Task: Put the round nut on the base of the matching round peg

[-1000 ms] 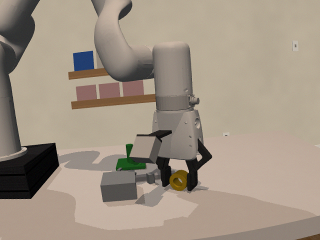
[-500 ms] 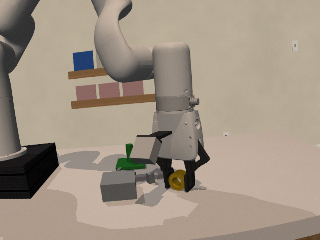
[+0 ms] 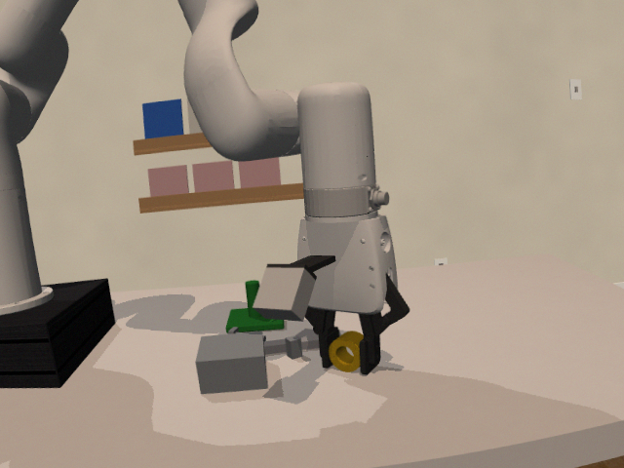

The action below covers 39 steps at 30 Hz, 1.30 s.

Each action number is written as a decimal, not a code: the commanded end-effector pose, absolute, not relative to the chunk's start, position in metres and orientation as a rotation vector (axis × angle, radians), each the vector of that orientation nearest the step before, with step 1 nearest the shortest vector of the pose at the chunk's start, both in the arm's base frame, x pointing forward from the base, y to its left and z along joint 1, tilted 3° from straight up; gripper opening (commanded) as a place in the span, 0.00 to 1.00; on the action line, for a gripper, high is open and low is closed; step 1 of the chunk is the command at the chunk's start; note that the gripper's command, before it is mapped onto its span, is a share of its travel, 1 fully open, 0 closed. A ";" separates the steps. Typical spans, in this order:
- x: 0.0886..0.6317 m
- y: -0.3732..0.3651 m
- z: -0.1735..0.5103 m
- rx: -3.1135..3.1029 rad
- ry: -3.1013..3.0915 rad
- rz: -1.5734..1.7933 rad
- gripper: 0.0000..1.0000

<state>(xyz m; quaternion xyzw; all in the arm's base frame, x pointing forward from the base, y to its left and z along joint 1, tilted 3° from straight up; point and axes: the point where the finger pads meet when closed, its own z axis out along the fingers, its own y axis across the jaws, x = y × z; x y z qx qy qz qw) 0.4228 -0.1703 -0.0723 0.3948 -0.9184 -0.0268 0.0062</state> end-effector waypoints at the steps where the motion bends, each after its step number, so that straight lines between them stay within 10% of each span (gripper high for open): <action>1: 0.425 -0.171 -0.067 1.237 -2.877 -0.079 0.00; 39: 0.426 -0.173 -0.023 1.235 -2.868 -0.084 0.00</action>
